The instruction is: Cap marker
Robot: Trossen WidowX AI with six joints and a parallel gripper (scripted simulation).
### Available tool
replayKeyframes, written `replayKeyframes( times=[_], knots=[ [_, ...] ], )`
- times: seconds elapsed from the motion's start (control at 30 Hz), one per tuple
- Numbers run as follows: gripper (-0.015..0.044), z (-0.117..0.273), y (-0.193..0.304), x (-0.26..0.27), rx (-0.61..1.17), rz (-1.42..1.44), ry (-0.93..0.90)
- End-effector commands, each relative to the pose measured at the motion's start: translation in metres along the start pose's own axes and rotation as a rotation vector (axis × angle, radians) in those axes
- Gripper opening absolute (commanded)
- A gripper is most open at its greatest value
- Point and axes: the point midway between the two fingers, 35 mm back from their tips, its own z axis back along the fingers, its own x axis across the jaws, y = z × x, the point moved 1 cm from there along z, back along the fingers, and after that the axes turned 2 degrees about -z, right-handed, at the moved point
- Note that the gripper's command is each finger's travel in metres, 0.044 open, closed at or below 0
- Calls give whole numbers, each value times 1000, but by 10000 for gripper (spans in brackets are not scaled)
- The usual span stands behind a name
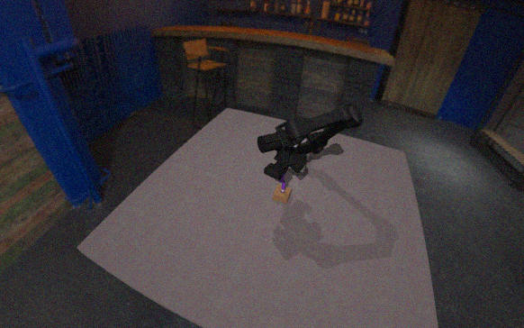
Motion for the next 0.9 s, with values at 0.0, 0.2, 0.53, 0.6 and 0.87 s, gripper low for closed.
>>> replayKeyframes(
  times=[0.0, 0.2, 0.53, 0.6, 0.87],
  knots=[
    [0, 2, -5, 9, 3, 3, -1],
    [0, 4, -9, 18, 2, 3, -1],
    [0, -5, -9, 18, 2, 3, -1],
    [0, -8, -8, 18, 3, 3, -1],
    [0, -21, -8, 17, 3, 3, 0]
  ],
)
